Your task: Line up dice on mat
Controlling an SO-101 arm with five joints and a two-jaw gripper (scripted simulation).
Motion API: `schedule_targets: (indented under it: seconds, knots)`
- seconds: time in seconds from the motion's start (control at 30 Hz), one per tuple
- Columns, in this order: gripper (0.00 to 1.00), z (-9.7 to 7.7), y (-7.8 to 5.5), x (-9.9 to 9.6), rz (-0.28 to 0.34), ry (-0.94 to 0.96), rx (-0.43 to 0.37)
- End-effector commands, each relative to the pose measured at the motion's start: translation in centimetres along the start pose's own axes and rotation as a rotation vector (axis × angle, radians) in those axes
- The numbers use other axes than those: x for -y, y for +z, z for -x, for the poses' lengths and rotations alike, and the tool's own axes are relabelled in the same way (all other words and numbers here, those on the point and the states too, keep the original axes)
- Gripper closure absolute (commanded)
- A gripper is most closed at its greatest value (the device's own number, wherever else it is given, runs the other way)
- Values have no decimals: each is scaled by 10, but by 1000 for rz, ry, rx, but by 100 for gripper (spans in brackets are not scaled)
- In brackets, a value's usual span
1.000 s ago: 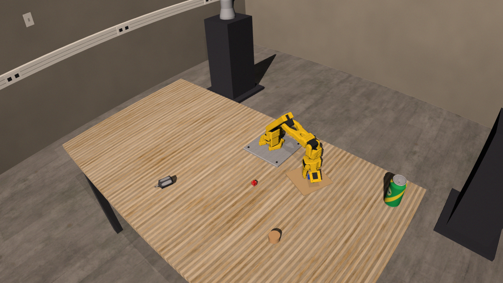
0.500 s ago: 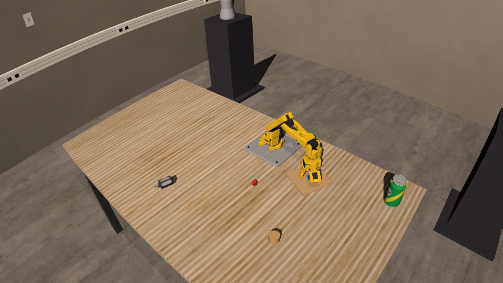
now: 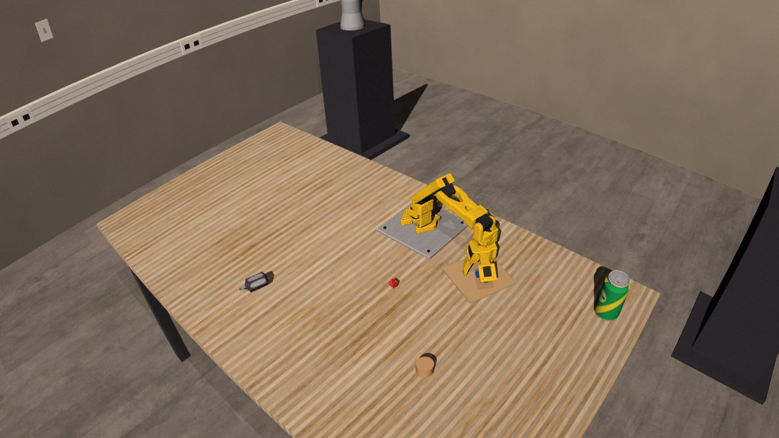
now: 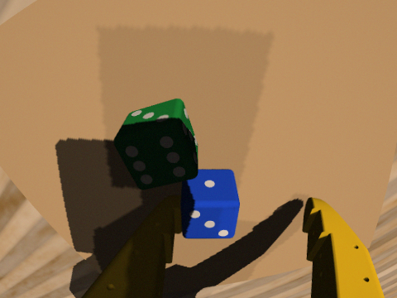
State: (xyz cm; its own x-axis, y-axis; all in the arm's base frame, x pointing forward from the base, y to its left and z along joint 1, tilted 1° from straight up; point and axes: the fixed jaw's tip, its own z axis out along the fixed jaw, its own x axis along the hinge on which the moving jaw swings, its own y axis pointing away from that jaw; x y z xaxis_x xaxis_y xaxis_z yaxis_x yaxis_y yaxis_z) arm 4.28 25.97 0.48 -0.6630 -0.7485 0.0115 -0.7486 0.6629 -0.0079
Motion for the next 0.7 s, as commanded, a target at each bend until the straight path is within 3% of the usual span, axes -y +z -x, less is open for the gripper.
schedule_targets:
  seconds: [0.0,0.4,0.67]
  knots:
    - [73,0,-13,-2,9,-10,13]
    - [73,-1,-45,-1,27,-9,43]
    - [73,0,-50,-2,35,-8,57]
